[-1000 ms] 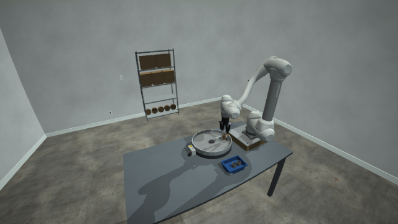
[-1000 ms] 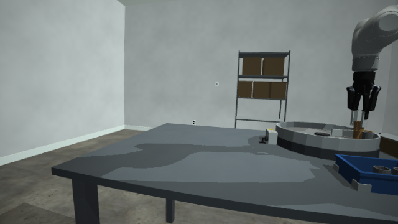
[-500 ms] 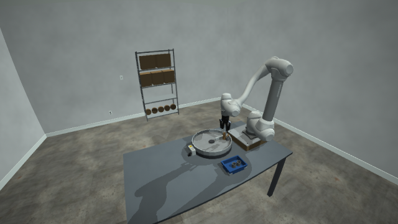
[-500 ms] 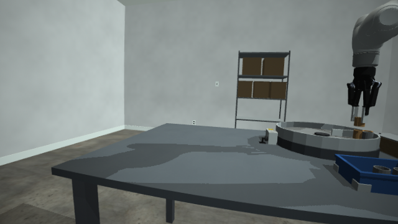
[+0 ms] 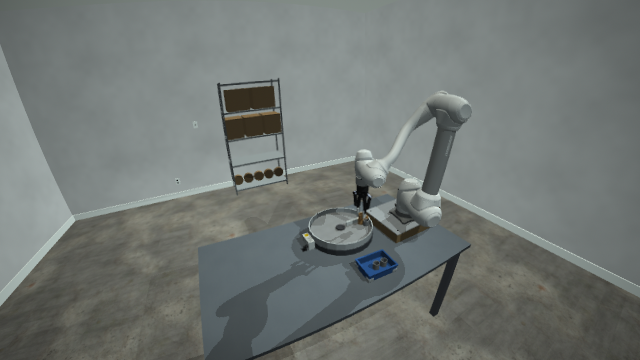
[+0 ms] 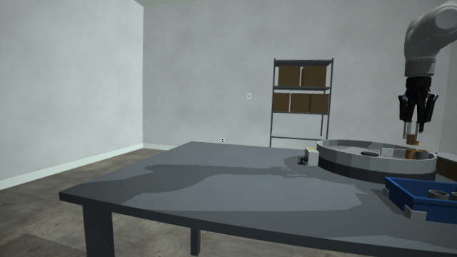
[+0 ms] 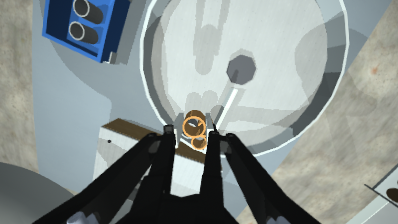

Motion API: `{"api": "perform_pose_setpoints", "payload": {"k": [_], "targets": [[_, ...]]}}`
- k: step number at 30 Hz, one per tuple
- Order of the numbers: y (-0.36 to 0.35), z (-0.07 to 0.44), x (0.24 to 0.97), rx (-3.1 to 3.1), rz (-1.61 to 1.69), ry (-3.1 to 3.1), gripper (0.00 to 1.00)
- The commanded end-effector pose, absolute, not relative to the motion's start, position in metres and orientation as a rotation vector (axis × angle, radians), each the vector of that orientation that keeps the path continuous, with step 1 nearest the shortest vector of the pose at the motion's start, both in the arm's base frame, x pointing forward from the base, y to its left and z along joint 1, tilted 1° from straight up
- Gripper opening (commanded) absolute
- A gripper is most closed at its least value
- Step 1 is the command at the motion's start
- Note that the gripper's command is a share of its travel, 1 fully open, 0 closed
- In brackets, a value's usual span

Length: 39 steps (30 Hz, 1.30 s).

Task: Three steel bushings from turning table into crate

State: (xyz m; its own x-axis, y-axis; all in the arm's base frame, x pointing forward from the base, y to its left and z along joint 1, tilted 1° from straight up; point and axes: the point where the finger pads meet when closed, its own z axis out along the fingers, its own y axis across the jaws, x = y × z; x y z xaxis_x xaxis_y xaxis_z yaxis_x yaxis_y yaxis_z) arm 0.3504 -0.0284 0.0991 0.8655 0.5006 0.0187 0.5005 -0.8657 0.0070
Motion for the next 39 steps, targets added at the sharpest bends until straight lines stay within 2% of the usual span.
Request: {"api": "perform_pose_setpoints", "payload": {"k": [1,18,30,39], "targets": [[-0.027,0.102,0.349,3.034,0.03,0.813,0.0],[-0.032,0.102,0.367,3.034,0.03,0.813,0.0],[-0.063,0.104,0.471,3.034,0.03,0.813,0.0],[-0.066,0.105,0.481,3.034,0.03,0.813,0.0]]}}
